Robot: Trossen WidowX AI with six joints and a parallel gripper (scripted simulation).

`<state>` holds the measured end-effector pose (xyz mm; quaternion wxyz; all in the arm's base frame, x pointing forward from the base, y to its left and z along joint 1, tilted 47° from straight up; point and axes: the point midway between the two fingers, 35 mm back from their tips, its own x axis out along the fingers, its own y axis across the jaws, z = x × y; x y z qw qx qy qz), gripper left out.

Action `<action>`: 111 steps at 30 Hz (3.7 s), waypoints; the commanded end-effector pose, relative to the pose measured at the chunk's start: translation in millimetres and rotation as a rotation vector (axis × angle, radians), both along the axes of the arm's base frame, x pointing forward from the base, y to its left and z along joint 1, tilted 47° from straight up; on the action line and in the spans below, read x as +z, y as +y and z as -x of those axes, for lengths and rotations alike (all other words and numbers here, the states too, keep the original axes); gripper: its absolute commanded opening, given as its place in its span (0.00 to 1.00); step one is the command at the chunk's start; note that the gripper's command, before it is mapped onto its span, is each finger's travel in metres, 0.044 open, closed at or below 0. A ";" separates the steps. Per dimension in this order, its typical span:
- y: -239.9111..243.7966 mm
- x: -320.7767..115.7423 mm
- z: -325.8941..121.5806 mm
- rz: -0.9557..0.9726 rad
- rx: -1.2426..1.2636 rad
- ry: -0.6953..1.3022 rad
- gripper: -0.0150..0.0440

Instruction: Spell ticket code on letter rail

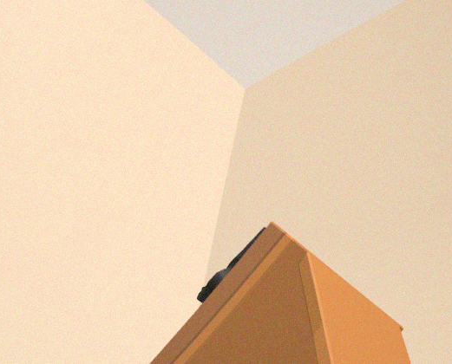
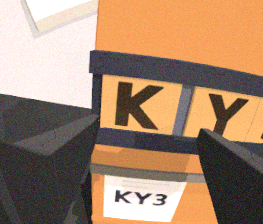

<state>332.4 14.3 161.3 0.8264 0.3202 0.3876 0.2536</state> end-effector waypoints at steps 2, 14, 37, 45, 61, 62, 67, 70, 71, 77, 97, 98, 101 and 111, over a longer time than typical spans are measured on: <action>-2.2 2.5 2.2 0.001 0.005 -0.007 0.75; -6.9 5.1 6.8 0.001 0.005 -0.006 0.75; -8.4 11.5 8.7 0.001 0.005 -0.006 0.75; -8.6 9.3 9.1 0.000 0.001 0.002 0.53; -8.0 10.2 7.1 0.004 0.013 0.017 0.25; -7.1 11.5 4.8 0.010 0.028 0.035 0.25; 0.2 19.4 -6.5 0.043 0.136 0.150 0.25; 5.9 24.5 -10.3 0.059 0.210 0.218 0.25; 7.9 26.4 -11.1 0.064 0.236 0.241 0.25; 21.0 38.7 -11.4 0.082 0.399 0.366 0.25; 24.5 36.3 -11.9 0.080 0.429 0.387 0.25; 24.8 36.2 -12.4 0.080 0.430 0.388 0.25; 25.3 36.0 -13.5 0.080 0.431 0.388 0.25; 27.6 35.3 -17.2 0.079 0.434 0.391 0.25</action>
